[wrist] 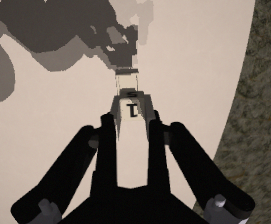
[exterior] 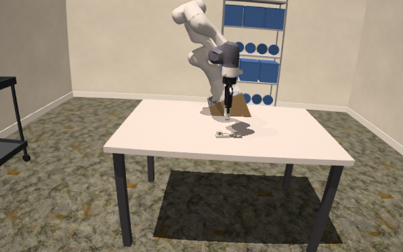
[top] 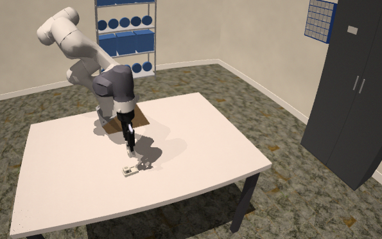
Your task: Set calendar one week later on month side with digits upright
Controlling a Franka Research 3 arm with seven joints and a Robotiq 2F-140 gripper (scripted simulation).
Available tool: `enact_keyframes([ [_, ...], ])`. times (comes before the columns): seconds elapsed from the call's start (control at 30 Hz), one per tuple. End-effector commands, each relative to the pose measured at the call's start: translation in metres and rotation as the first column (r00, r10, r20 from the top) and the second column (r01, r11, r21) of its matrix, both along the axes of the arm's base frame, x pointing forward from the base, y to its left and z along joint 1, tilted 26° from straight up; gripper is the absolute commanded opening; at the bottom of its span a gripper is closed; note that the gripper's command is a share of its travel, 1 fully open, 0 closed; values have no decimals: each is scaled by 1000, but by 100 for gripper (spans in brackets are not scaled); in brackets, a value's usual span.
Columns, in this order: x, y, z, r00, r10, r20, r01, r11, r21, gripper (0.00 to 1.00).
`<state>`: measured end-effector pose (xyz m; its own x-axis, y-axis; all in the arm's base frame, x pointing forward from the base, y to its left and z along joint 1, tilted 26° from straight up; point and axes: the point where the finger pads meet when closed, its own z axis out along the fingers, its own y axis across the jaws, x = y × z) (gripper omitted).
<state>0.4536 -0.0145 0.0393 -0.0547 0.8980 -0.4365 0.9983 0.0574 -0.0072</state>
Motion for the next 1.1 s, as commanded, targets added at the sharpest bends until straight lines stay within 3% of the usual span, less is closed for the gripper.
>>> enact_keyframes([
  [0.0, -5, -2, 1, 999, 24, -31, -24, 1000, -6, 16],
  [0.17, -5, -2, 0, 1000, 16, -27, -16, 1000, -6, 16],
  [0.33, -5, 9, -6, 983, -173, 66, 173, 985, 3, 16],
  [0.4, -5, 9, -6, 983, -173, 66, 173, 985, 3, 16],
  [1.0, -6, 21, -14, 905, -390, 171, 390, 920, 36, 16],
  [1.07, -6, 24, -15, 877, -440, 195, 440, 897, 48, 16],
])
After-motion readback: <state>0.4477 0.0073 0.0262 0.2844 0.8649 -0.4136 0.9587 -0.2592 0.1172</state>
